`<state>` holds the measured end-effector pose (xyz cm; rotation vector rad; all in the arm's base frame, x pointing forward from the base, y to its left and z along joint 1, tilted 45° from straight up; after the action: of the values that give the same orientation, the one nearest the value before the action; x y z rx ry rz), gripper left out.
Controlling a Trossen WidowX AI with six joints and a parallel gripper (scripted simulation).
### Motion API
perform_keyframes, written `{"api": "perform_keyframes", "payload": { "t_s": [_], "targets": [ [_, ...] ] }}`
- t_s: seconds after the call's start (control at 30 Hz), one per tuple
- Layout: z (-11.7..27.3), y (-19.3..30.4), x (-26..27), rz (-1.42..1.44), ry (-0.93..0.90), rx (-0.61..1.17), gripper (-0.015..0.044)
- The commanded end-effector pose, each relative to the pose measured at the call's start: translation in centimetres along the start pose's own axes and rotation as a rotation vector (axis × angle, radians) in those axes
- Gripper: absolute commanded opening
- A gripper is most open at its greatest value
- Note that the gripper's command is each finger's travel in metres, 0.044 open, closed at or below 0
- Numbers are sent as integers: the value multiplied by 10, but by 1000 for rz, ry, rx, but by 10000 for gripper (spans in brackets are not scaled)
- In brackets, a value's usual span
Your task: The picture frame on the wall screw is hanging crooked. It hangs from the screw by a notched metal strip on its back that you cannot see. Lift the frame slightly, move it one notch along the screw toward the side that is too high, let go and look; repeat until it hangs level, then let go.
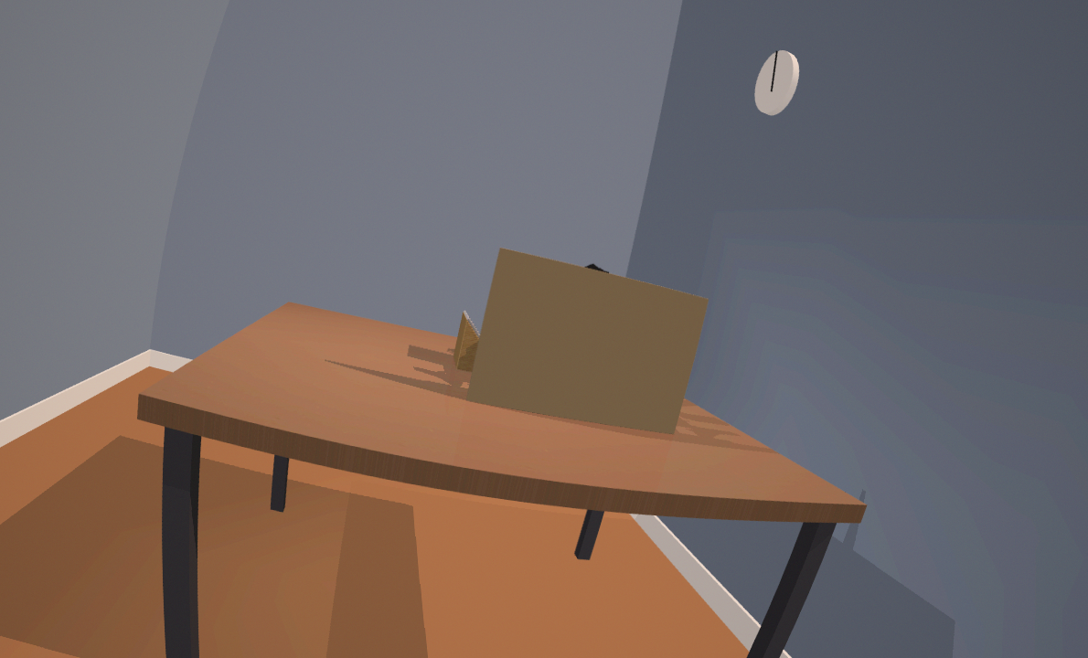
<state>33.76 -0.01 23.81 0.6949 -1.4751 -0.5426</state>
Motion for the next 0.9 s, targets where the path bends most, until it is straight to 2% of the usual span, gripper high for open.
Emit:
{"api": "perform_keyframes", "payload": {
  "t_s": [0.0, 0.33, 0.5, 0.6, 0.87],
  "targets": [
    [19, 3, 4, -29, -4, 2, 260],
    [94, 1, -4, -155, -10, -4, 260],
    [98, 0, -5, -164, -11, -4, 260],
    [94, 0, 7, -149, -13, -4, 260],
    [119, -8, 52, -162, -7, -9, 260]
  ]
}}
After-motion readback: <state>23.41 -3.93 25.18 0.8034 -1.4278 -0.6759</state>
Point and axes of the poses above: the point midway between the two fingers, 35 mm back from their tips, its own z axis back along the fingers, its own x axis across the jaws, y = z × x, the point moved 3 cm from there along z, back along the fingers
